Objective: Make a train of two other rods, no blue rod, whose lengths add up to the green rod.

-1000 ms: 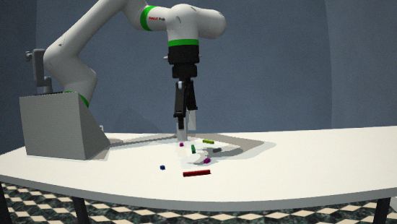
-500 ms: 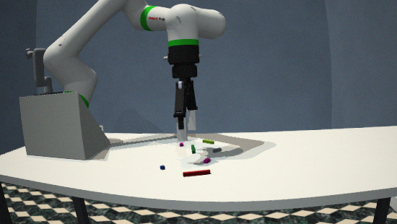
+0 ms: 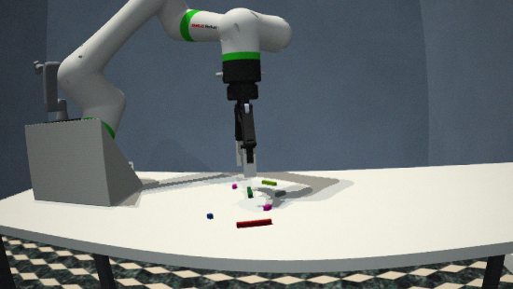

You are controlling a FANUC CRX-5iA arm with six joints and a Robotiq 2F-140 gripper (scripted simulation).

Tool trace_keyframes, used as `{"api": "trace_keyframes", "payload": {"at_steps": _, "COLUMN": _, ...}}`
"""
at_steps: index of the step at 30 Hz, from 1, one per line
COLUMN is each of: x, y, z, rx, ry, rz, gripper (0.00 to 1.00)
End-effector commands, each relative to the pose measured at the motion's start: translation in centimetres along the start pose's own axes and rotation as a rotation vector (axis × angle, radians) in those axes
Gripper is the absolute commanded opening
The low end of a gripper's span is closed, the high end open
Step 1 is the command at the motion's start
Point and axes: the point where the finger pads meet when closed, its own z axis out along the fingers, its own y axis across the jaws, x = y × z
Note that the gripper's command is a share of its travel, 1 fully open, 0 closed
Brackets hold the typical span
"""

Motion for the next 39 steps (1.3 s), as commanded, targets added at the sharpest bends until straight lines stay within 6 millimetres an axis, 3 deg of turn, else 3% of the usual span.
{"api": "trace_keyframes", "payload": {"at_steps": 1, "x": 0.5, "y": -1.5, "z": 0.0, "rx": 0.001, "ry": 0.006, "rz": -0.167, "gripper": 1.0}}
{"api": "trace_keyframes", "payload": {"at_steps": 4, "x": 0.6, "y": -1.9, "z": 0.0, "rx": 0.001, "ry": 0.006, "rz": -0.202, "gripper": 1.0}}
{"api": "trace_keyframes", "payload": {"at_steps": 5, "x": 0.9, "y": -2.8, "z": 0.0, "rx": 0.001, "ry": 0.006, "rz": -0.301, "gripper": 1.0}}
{"api": "trace_keyframes", "payload": {"at_steps": 10, "x": 1.3, "y": -4.3, "z": 0.0, "rx": 0.002, "ry": 0.006, "rz": -0.451, "gripper": 1.0}}
{"api": "trace_keyframes", "payload": {"at_steps": 39, "x": 1.3, "y": -4.4, "z": 0.0, "rx": 0.002, "ry": 0.006, "rz": -0.456, "gripper": 1.0}}
